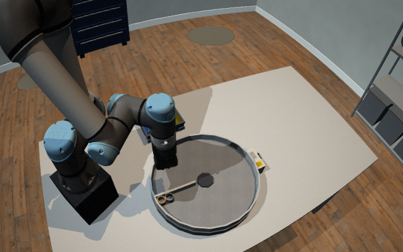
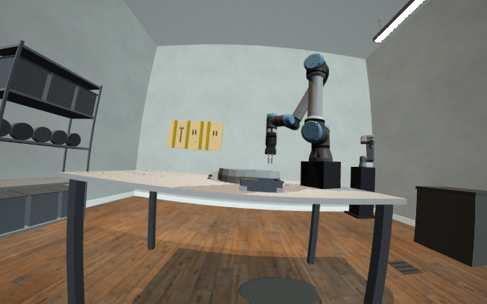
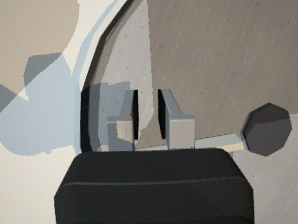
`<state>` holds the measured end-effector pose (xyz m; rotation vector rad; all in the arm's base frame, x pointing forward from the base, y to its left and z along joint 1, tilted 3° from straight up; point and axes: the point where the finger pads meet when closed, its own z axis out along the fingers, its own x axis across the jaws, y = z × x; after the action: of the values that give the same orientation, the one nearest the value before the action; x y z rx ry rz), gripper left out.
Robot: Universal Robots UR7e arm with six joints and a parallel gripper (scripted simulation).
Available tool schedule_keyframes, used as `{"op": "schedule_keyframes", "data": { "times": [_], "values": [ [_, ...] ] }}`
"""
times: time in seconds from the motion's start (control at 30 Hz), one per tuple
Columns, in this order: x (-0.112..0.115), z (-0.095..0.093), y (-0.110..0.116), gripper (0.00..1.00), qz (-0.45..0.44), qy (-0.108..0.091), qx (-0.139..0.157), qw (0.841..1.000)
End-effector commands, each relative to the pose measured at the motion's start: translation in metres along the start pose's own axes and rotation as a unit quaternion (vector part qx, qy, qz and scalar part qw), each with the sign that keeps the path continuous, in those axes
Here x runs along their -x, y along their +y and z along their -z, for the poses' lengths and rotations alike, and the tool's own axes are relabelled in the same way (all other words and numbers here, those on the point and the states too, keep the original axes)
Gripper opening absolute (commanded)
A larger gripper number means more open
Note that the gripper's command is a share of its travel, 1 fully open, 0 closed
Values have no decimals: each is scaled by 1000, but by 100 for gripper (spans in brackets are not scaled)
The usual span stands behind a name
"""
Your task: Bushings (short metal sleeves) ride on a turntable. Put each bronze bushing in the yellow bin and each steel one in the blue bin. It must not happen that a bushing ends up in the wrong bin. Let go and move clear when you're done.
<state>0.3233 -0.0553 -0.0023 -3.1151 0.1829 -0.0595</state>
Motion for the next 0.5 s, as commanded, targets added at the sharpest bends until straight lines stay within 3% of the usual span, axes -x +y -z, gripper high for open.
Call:
{"op": "schedule_keyframes", "data": {
  "times": [0.0,0.03,0.13,0.33,0.47],
  "values": [
    [0,-1,33,40,1,2,-2,1000],
    [0,-1,43,40,1,2,-2,1000],
    [0,-1,43,40,1,2,-2,1000],
    [2,-3,94,40,1,1,-2,1000],
    [2,-3,95,40,1,1,-2,1000]
  ]
}}
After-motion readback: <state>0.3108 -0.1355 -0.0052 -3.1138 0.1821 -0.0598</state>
